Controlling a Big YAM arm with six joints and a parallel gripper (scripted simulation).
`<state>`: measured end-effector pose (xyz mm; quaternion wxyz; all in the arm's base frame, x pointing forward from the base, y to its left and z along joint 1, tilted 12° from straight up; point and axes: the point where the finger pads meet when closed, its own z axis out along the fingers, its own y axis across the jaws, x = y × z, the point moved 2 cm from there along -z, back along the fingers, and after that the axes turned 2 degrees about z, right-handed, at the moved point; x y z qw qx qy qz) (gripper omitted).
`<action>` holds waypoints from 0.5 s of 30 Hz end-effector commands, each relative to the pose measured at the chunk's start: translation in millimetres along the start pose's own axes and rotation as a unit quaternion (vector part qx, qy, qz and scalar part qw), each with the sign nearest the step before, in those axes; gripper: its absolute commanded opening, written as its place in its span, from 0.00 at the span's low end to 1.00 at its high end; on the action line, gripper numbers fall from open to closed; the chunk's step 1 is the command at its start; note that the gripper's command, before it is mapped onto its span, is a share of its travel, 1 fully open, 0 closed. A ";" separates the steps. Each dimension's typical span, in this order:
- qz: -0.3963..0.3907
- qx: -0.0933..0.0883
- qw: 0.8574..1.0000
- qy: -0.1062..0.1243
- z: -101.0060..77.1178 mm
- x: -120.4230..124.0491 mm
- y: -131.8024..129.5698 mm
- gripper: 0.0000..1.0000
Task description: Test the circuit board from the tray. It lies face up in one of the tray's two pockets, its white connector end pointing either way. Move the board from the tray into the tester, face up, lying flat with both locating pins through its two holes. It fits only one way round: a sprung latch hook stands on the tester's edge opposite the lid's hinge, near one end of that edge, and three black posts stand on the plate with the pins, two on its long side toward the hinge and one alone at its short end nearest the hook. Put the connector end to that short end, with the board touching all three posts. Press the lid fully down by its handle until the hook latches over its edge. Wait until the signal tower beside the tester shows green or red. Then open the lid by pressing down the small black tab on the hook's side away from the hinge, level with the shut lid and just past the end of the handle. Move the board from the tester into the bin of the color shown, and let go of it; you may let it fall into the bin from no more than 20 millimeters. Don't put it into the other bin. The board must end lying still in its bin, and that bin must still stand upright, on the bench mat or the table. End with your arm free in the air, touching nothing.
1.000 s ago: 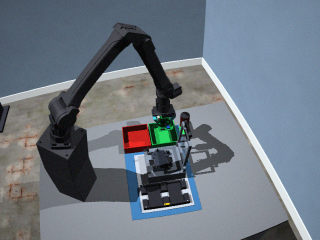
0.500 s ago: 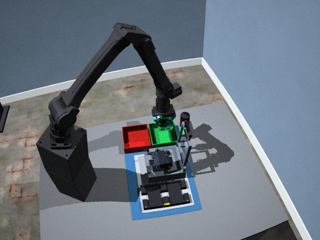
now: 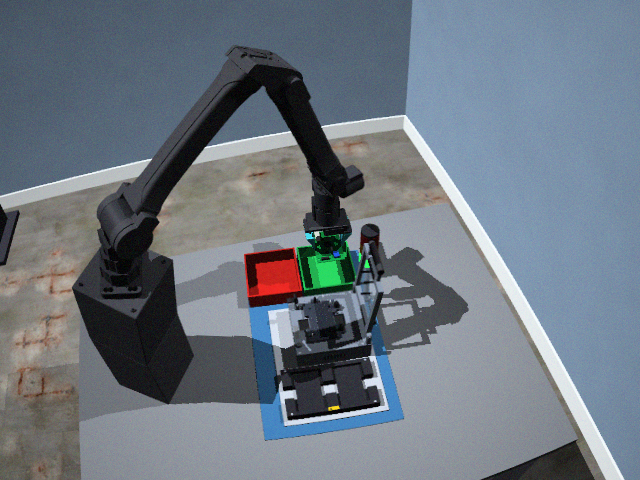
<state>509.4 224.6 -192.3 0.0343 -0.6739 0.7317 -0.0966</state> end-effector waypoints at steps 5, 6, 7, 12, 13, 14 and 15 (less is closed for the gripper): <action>0.004 -0.003 1.000 0.002 6.5 2.0 1.6 0.72; 0.004 -0.003 1.000 0.002 6.8 2.2 1.9 0.72; 0.004 -0.003 1.000 0.002 7.0 2.4 2.3 0.72; 0.005 0.000 1.000 0.000 7.4 1.9 0.6 0.72; 0.005 -0.001 1.000 0.001 7.8 2.4 1.3 0.72; 0.005 -0.001 1.000 0.001 8.2 3.1 2.4 0.72; 0.004 -0.002 1.000 0.001 8.5 3.5 3.0 0.72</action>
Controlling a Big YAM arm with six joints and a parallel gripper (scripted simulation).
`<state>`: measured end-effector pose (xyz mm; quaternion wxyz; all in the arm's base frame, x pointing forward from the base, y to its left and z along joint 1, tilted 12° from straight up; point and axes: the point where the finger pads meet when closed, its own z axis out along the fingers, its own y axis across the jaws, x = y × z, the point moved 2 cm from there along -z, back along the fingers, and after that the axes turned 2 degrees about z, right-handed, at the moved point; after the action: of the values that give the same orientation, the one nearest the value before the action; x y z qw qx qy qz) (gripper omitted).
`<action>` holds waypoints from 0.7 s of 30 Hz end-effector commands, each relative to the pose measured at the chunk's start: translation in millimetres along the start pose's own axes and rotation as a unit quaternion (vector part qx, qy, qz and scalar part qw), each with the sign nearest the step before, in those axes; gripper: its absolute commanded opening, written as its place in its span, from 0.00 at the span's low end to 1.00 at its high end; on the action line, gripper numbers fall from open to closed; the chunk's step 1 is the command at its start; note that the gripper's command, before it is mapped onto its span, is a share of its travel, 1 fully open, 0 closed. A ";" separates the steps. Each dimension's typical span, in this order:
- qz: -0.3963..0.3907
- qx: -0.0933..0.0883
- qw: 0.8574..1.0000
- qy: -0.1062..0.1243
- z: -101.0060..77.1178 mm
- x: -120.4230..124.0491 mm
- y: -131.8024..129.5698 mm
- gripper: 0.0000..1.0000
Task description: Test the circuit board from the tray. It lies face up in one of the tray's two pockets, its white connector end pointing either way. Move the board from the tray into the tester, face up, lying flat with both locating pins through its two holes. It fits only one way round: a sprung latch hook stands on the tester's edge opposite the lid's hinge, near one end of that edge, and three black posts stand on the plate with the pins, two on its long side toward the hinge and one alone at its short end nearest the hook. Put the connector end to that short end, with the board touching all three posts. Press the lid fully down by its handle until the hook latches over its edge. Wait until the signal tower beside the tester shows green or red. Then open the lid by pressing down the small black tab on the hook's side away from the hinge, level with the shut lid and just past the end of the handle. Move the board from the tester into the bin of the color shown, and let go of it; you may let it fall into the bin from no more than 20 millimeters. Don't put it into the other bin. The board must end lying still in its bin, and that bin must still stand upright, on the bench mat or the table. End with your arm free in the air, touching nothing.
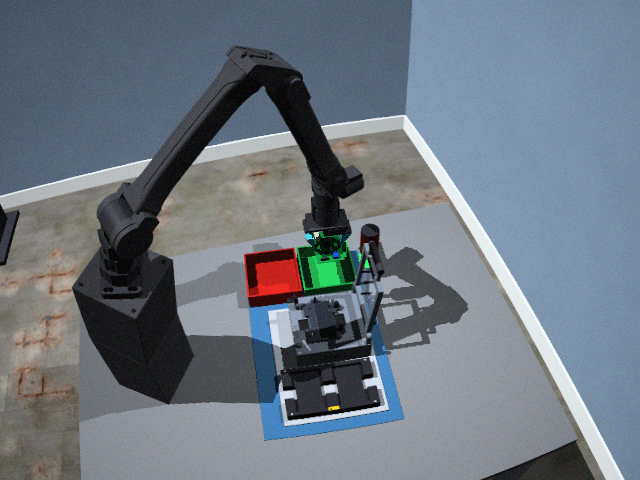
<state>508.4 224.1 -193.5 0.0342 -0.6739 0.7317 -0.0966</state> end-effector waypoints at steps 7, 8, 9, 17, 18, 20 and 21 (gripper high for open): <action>0.005 -0.002 1.000 0.001 8.3 3.7 1.9 0.72; 0.004 -0.003 1.000 0.002 8.8 4.6 3.3 0.72; 0.005 -0.002 1.000 0.001 8.9 4.4 2.6 0.72; 0.005 0.000 1.000 0.000 9.8 4.5 1.1 0.72; 0.005 0.001 1.000 0.000 9.9 4.5 0.9 0.72; 0.005 -0.002 1.000 0.002 10.6 5.9 3.1 0.72; 0.005 -0.002 1.000 0.002 10.9 6.3 3.7 0.72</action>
<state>505.9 222.9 -197.3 0.0339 -0.6740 0.7317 -0.0965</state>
